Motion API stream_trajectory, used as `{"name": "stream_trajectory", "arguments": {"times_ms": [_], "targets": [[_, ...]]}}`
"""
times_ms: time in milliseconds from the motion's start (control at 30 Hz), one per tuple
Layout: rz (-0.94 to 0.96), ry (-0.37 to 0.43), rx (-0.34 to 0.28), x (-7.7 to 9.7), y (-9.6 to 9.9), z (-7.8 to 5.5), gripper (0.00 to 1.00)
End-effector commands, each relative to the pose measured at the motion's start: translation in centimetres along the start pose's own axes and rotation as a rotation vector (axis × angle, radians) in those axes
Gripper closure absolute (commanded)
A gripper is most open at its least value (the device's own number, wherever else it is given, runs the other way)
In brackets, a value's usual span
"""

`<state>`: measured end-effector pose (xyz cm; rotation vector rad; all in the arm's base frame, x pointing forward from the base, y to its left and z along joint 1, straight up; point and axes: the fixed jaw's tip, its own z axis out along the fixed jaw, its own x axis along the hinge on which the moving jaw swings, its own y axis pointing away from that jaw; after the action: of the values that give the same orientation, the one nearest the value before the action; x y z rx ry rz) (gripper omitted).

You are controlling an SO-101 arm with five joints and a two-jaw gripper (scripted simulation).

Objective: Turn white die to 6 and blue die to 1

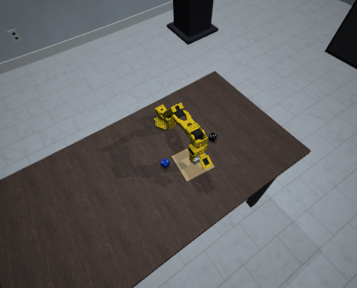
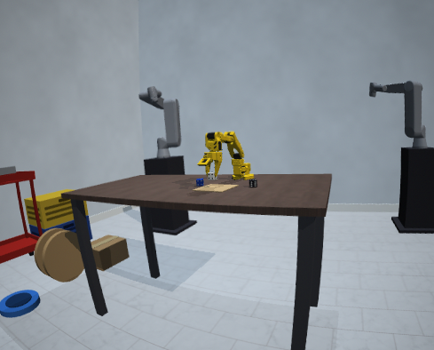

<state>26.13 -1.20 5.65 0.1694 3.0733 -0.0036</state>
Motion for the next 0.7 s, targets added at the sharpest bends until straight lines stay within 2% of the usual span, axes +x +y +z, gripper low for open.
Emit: {"name": "stream_trajectory", "arguments": {"times_ms": [0, 667], "targets": [[0.005, -0.060, -0.002, -0.66, -0.25, -1.20, 1.00], [0.005, -0.039, -0.001, -0.64, -0.25, -0.55, 1.00]]}}
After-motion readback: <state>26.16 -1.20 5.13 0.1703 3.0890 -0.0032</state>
